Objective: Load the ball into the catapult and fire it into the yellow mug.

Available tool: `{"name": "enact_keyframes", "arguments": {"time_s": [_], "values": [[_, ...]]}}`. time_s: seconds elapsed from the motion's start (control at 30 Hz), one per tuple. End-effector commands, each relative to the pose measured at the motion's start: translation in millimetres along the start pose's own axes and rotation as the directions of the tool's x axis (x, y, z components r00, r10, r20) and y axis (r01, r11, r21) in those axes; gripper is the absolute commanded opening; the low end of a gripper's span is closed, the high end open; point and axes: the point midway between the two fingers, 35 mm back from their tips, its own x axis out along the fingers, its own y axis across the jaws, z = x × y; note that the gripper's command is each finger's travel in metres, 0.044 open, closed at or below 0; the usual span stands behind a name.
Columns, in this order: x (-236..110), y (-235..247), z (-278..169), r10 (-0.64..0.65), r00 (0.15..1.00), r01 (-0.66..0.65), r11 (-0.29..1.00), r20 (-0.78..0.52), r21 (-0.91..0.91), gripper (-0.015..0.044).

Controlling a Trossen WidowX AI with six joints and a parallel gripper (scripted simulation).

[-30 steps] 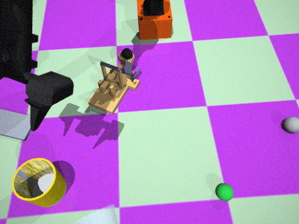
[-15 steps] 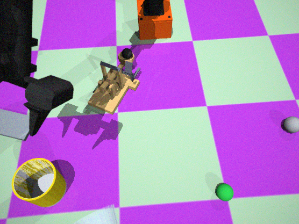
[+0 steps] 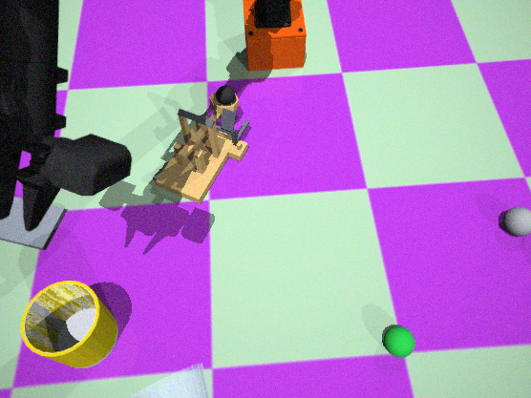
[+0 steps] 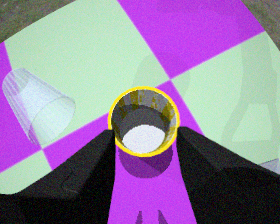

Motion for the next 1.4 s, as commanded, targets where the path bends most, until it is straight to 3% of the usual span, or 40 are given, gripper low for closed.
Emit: {"name": "enact_keyframes", "arguments": {"time_s": [0.0, 0.07, 0.4, 0.9, 1.37], "values": [[0.4, -0.2, 0.4, -0.003, 1.0, 0.003, 1.0, 0.001, 0.003, 0.0046], [0.4, -0.2, 0.4, -0.003, 1.0, 0.003, 1.0, 0.001, 0.003, 0.0], [3.2, 7.2, -8.0, -0.005, 1.0, 0.004, 1.0, -0.028, -0.022, 0.0], [15.0, 71.2, -102.1, -0.069, 0.949, -0.034, 0.948, -0.309, -0.316, 0.0], [2.3, 102.5, -193.8, -0.212, 0.843, -0.148, 0.792, -0.494, -0.593, 0.0]]}}
